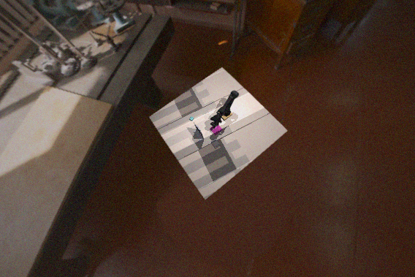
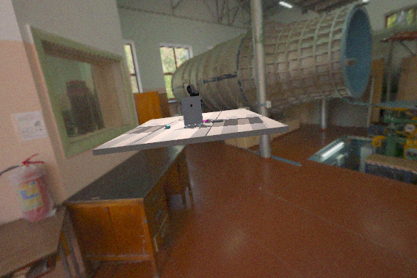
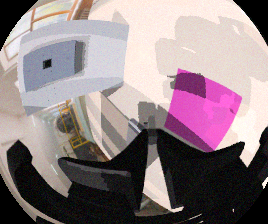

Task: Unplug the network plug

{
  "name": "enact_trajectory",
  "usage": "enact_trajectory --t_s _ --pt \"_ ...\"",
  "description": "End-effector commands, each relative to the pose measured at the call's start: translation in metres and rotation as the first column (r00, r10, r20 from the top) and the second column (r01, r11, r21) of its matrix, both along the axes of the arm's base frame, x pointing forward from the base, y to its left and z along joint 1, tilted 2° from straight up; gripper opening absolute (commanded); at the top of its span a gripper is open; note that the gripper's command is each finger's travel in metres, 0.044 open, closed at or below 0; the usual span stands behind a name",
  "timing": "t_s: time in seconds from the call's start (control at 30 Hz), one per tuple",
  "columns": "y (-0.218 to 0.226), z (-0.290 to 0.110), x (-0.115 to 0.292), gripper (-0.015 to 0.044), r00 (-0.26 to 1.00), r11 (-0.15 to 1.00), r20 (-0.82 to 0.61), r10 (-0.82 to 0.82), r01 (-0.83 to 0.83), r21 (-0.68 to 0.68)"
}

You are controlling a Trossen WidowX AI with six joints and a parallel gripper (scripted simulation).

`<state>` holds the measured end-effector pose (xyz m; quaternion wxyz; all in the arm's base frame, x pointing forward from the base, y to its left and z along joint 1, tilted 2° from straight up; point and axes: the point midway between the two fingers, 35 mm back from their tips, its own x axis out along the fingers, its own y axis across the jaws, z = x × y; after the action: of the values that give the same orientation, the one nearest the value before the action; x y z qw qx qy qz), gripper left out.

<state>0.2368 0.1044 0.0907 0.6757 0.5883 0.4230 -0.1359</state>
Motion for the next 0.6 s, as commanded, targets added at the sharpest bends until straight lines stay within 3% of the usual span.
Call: enact_trajectory --t_s 0.0,0.57 --pt "0.0 -0.006 -0.012 0.0 0.998 0.998 -0.062 0.011 -0.014 -0.055" --pt "0.0 -0.026 -0.023 0.0 0.993 0.993 -0.117 0.025 -0.037 -0.109"
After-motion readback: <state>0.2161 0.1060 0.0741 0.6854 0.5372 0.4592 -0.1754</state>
